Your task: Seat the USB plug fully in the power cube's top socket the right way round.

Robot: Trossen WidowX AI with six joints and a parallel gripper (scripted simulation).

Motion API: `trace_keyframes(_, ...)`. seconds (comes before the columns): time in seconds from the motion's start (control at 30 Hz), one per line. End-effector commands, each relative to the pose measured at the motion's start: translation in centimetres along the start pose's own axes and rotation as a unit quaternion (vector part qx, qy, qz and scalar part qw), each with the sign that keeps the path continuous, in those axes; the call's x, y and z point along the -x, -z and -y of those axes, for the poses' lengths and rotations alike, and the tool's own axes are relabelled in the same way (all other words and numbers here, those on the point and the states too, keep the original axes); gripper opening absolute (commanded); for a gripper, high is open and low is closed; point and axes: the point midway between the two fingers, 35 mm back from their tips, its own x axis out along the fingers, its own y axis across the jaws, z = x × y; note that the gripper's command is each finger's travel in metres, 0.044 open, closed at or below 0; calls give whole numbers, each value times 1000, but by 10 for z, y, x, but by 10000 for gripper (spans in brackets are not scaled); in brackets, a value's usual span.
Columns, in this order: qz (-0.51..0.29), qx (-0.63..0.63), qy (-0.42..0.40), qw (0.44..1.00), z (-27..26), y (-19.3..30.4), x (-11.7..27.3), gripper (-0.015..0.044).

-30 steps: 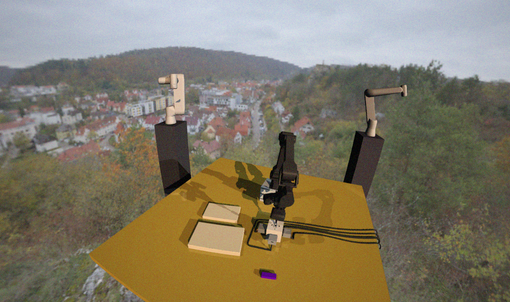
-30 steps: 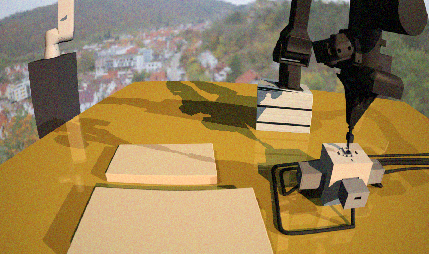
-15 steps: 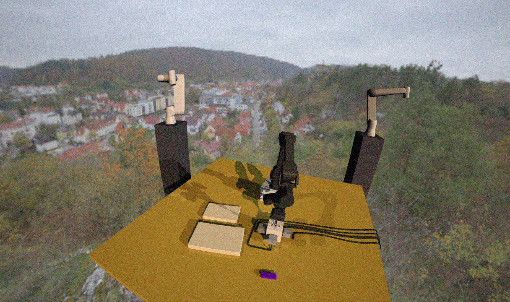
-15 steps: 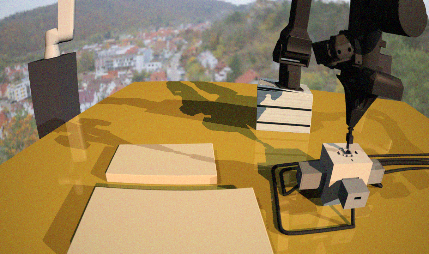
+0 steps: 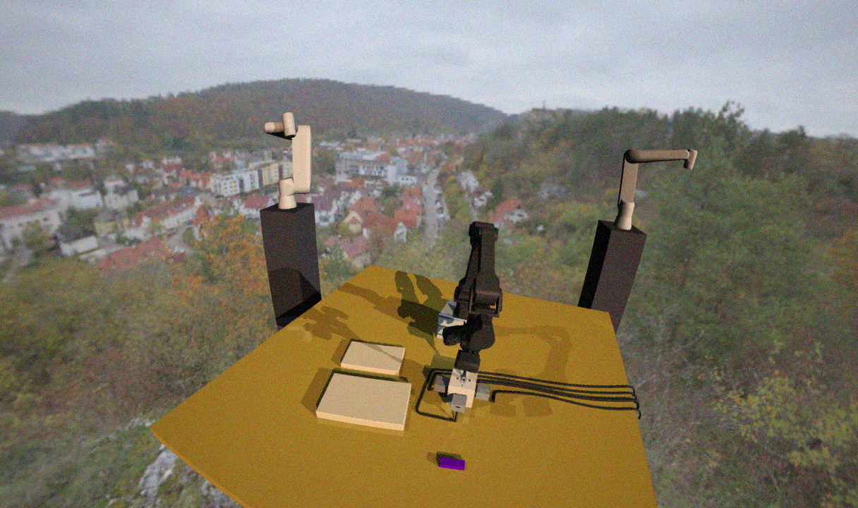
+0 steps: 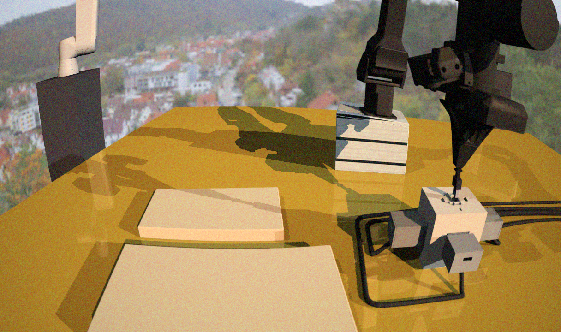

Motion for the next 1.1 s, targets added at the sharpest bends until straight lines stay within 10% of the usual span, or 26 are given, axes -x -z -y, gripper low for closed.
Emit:
trace_keyframes(0.0,3,-3,-1,1000,0,-1,-1,0)
trace_keyframes(1.07,3,-3,-1,1000,0,0,-5,0)
